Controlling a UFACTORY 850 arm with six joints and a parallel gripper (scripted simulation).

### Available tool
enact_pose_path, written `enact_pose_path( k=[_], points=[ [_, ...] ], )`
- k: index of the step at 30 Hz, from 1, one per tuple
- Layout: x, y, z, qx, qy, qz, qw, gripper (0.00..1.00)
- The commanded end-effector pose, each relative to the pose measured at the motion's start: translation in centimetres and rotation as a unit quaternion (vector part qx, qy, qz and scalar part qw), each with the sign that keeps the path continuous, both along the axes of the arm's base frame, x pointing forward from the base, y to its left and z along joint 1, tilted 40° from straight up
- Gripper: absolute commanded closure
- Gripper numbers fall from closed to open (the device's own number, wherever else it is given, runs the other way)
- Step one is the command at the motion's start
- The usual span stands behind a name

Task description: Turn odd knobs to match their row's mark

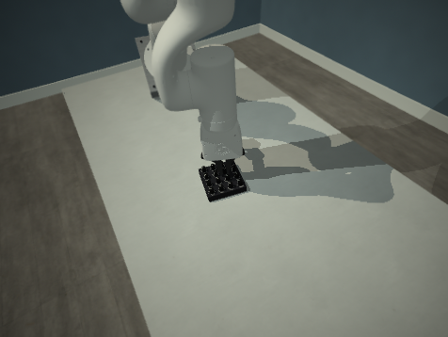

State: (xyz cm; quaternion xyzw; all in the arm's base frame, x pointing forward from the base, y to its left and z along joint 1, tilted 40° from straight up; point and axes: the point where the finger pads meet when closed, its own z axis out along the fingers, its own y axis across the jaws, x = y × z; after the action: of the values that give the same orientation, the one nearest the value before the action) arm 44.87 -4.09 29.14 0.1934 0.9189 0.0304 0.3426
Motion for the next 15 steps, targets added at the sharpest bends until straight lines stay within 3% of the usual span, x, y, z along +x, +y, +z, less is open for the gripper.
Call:
enact_pose_path(
  k=[1,15],
  points=[
    [0.03,0.01,0.06,-0.040,0.008,0.024,0.999,0.92],
    [0.03,0.01,0.06,-0.088,0.015,0.082,0.993,0.92]
  ],
)
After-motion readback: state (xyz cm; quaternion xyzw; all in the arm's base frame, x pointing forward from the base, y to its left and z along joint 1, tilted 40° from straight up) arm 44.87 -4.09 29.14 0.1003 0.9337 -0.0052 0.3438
